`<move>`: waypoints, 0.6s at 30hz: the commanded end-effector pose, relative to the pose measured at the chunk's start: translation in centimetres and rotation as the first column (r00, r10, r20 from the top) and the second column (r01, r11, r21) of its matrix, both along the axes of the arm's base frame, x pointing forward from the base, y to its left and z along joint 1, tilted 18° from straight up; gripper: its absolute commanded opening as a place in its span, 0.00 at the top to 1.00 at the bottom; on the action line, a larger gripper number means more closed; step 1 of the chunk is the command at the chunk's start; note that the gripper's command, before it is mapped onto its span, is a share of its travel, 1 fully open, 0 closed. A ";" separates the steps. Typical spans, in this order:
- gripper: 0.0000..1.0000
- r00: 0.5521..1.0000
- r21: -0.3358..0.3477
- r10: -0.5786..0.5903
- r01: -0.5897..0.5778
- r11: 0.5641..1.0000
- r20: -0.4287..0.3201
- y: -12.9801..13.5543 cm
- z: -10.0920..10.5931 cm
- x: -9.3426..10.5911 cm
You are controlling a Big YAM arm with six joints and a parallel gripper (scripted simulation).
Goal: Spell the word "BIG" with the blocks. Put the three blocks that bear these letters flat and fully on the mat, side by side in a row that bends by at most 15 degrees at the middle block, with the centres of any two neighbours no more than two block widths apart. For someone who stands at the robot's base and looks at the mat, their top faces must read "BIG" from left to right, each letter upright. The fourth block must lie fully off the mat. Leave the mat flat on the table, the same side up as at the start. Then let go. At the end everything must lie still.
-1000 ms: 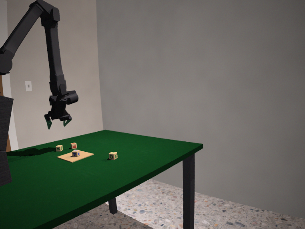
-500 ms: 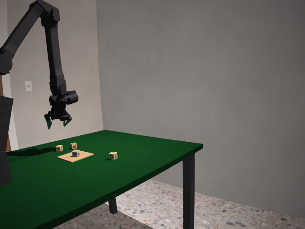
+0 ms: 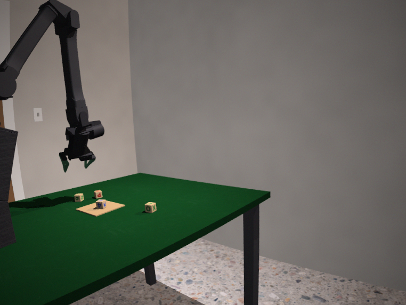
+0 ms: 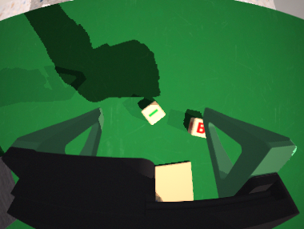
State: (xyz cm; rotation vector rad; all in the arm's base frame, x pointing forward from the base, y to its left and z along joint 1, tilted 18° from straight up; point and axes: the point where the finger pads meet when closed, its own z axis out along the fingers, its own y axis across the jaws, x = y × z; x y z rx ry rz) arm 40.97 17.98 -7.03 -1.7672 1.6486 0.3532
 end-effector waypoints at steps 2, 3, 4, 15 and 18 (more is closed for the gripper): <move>0.00 1.000 0.010 0.010 -0.010 1.000 0.022 0.5 0.9 0.7; 0.00 1.000 0.010 0.010 -0.010 1.000 0.022 0.5 0.9 0.7; 0.00 1.000 0.010 0.010 -0.010 1.000 0.022 0.5 0.9 0.7; 0.00 1.000 0.005 0.001 -0.001 1.000 0.013 -2.9 2.4 8.3; 0.00 1.000 0.005 0.001 -0.001 1.000 0.014 -3.2 2.6 8.9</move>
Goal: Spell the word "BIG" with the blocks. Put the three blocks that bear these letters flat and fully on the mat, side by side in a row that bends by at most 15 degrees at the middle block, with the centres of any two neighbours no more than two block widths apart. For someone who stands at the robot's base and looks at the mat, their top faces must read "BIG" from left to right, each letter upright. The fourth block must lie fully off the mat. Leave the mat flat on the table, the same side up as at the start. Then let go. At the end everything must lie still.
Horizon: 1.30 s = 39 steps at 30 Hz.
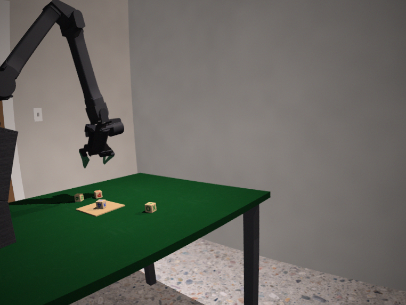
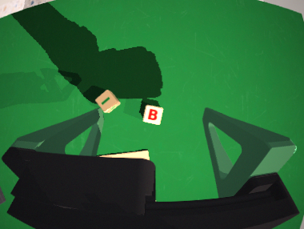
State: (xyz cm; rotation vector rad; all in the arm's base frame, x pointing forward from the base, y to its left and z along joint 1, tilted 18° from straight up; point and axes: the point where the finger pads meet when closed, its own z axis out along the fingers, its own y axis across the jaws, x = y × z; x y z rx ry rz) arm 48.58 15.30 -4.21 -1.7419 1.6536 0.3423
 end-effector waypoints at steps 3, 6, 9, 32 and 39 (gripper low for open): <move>0.00 0.999 -0.006 0.043 -0.044 0.999 -0.024 0.5 -1.0 -0.5; 0.00 0.999 -0.008 0.043 -0.043 0.999 -0.024 0.4 -1.0 -0.5; 0.00 0.999 -0.007 0.043 -0.043 0.999 -0.009 0.5 -0.9 -0.2; 0.00 1.000 -0.001 0.019 -0.019 1.000 0.009 0.0 -0.2 1.3; 0.00 1.000 -0.001 0.019 -0.019 1.000 0.009 0.0 -0.2 1.3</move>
